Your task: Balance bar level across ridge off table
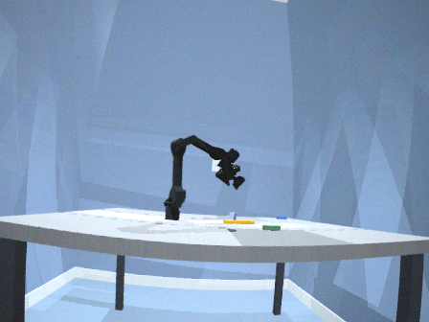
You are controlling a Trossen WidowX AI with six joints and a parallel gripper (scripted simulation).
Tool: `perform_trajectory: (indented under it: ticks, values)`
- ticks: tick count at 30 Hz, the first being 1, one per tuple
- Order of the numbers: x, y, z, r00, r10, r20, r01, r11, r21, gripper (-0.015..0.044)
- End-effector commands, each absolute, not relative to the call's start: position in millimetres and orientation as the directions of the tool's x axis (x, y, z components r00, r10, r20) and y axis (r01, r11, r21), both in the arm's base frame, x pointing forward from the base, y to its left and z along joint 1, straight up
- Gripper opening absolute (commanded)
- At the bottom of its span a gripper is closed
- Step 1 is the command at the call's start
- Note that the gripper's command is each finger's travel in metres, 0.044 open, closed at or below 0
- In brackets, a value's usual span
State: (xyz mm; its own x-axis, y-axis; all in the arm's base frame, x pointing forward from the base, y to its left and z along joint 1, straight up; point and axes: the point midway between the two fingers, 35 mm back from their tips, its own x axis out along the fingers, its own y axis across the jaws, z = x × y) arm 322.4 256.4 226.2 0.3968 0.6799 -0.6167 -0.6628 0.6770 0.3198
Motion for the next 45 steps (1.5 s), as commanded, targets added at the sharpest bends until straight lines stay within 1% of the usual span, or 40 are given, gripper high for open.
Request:
perform_trajectory:
  ticks: [1,12,24,39,45]
  values:
    - [335.5,227.9,210.0,0.419,0.601,-0.681,-0.609,0.742,0.280,0.0315]
    - [351.2,149.8,172.7,0.407,0.391,-0.826,-0.470,0.864,0.177,0.0315]
    - [342.0,64.9,141.1,0.291,0.180,-0.940,-0.343,0.936,0.073,0.0315]
    - [299.0,-27.2,118.2,0.037,0.003,-0.999,-0.241,0.970,-0.006,0.0315]
    - [296.8,-30.9,113.8,0.024,-0.003,-1.000,-0.238,0.971,-0.008,0.0315]
